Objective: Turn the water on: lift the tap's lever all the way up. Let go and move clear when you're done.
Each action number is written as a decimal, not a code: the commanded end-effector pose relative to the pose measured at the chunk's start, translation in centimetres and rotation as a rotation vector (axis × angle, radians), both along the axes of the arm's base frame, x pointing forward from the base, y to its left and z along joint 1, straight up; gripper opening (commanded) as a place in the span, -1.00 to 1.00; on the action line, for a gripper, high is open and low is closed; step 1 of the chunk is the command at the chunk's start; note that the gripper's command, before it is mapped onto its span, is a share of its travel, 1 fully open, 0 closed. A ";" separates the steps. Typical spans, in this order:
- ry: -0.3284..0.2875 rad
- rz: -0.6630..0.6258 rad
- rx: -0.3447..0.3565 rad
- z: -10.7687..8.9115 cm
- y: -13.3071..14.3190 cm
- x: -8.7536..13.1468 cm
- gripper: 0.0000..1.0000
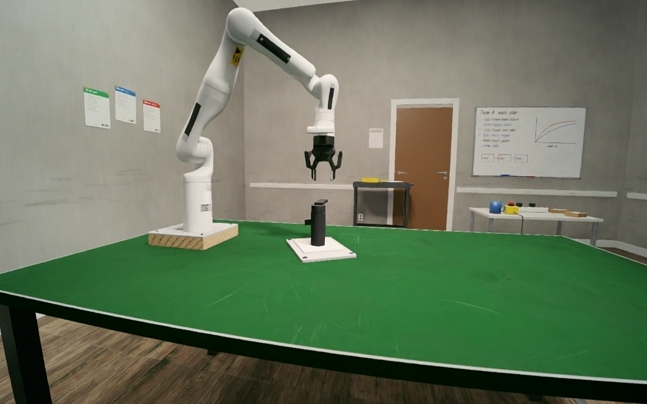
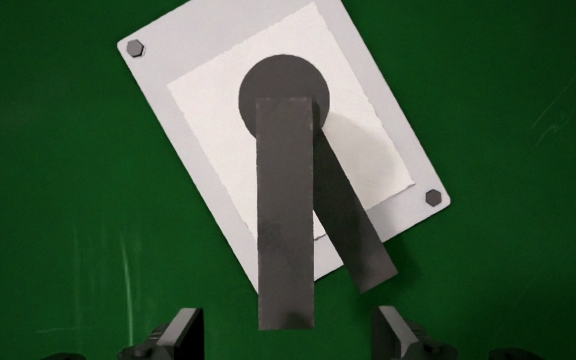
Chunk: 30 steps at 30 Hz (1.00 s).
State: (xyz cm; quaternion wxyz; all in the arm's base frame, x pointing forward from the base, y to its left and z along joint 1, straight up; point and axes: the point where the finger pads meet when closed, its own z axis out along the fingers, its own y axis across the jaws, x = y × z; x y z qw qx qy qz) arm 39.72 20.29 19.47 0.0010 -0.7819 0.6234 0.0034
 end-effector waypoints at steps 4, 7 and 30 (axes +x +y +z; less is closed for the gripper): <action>-0.002 0.000 0.000 0.0 0.0 0.0 0.35; -0.001 0.000 0.000 -0.1 0.0 0.0 0.35; -0.001 0.000 0.000 -2.7 0.0 0.0 0.35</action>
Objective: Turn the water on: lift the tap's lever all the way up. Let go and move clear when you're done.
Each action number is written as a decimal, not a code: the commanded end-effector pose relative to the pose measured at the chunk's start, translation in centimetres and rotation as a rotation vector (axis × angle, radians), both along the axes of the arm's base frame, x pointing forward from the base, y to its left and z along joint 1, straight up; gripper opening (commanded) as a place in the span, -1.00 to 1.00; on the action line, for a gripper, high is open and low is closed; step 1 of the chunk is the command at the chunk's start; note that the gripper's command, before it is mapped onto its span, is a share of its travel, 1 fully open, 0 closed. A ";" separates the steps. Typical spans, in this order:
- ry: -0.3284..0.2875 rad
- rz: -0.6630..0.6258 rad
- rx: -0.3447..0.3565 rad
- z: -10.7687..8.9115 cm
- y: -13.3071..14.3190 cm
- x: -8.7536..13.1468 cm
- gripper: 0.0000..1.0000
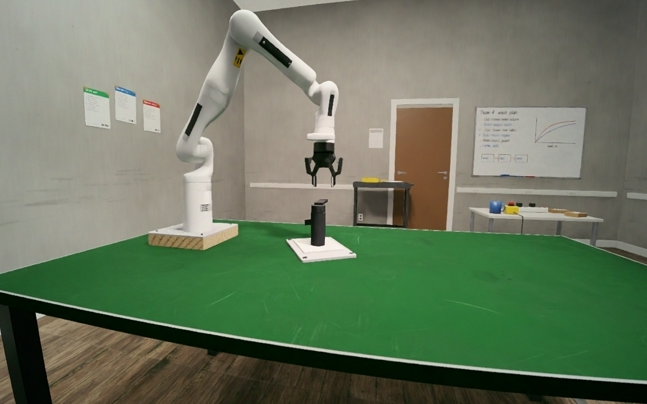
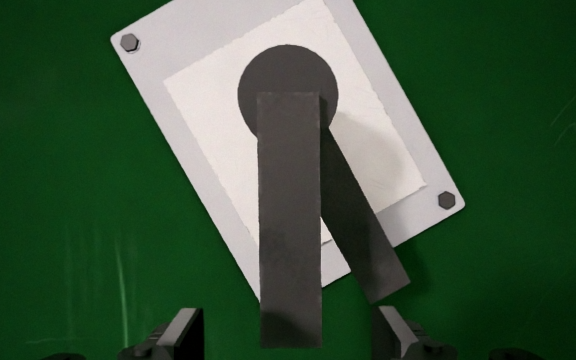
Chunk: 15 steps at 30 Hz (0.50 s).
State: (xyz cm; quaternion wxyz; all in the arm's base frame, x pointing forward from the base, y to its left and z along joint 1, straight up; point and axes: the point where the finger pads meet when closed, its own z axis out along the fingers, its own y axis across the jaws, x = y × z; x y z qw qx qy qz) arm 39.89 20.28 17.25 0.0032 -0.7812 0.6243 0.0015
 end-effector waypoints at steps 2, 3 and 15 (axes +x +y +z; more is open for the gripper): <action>0.004 0.002 -0.001 -0.8 0.0 -0.1 0.35; 0.004 0.002 -0.001 -1.0 0.0 -0.1 0.35; 0.004 0.002 -0.001 -2.4 0.1 -0.1 0.35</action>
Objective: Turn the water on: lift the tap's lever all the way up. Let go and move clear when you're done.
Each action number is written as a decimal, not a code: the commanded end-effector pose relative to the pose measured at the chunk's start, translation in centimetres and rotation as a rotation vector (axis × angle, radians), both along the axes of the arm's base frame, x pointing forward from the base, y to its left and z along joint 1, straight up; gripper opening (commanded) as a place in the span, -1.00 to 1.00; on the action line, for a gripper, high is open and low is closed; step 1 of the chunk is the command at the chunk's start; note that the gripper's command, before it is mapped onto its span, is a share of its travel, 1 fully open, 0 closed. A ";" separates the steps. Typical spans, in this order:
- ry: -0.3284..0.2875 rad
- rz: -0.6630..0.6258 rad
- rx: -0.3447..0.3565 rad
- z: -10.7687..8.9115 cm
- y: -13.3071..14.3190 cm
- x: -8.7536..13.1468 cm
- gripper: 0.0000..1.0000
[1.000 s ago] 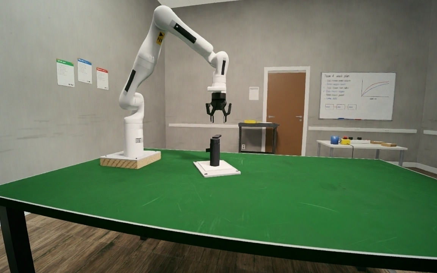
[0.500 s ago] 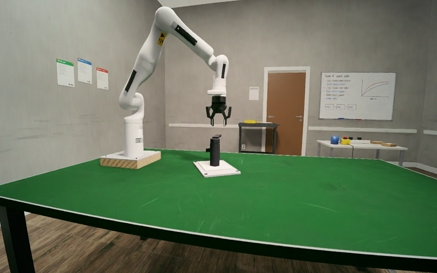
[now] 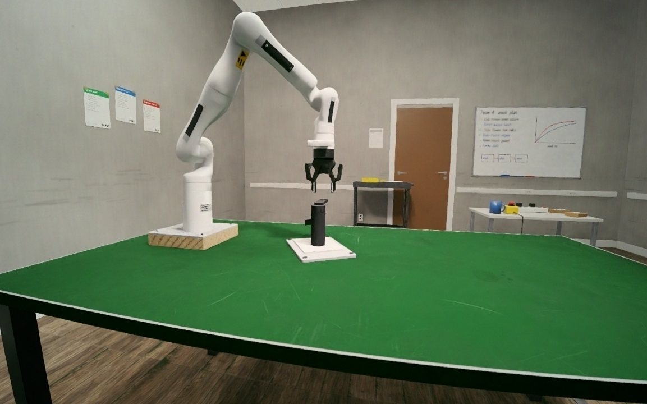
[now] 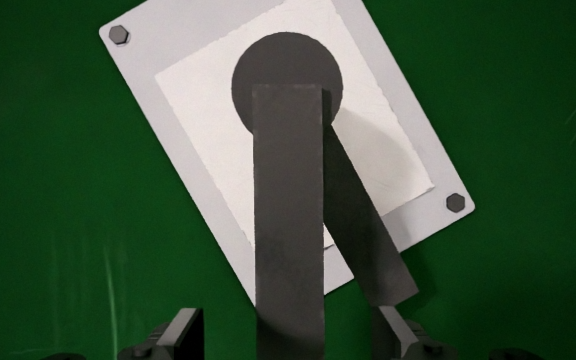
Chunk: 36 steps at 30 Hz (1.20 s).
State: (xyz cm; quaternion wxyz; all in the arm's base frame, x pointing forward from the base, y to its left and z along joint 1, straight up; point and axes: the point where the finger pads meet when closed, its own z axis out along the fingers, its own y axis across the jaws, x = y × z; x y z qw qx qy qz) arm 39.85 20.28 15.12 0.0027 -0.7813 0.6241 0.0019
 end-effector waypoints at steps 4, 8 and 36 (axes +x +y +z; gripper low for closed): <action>0.003 0.002 0.000 -0.7 0.1 -0.1 0.35; 0.003 0.002 0.000 -1.0 0.1 -0.1 0.35; 0.003 0.002 0.000 -1.1 0.1 -0.1 0.35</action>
